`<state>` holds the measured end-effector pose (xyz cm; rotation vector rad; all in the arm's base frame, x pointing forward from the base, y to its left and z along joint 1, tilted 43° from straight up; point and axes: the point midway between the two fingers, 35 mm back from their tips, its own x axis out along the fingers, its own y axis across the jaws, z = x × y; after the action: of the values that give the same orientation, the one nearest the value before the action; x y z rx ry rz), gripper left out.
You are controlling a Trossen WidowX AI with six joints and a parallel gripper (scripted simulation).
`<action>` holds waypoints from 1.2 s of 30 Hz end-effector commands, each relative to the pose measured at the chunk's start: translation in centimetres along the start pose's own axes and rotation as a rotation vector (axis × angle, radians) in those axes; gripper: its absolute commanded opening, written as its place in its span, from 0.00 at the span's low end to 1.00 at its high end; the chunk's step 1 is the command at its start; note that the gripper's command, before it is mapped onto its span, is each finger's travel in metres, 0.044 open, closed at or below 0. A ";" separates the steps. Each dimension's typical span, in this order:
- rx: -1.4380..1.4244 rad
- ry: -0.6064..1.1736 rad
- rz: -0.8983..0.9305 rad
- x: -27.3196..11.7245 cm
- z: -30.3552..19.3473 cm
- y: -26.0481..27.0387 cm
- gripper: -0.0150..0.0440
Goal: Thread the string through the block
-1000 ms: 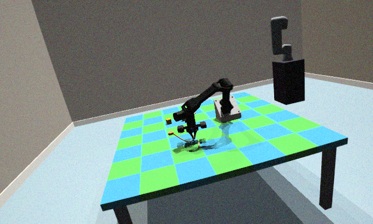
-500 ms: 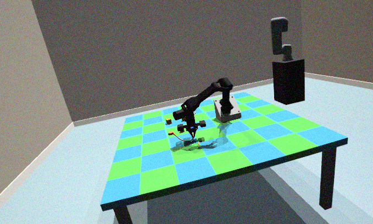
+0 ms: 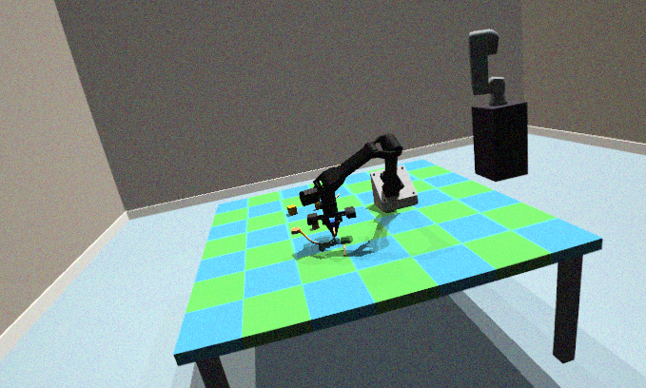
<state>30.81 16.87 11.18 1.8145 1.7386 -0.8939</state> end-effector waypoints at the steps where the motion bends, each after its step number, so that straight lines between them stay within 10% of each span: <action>1: 0.002 0.003 -0.001 0.0 0.6 0.0 0.25; 36: 0.003 0.009 -0.002 0.1 4.9 -0.3 0.25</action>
<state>29.93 13.76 8.18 1.8185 1.7426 -0.8911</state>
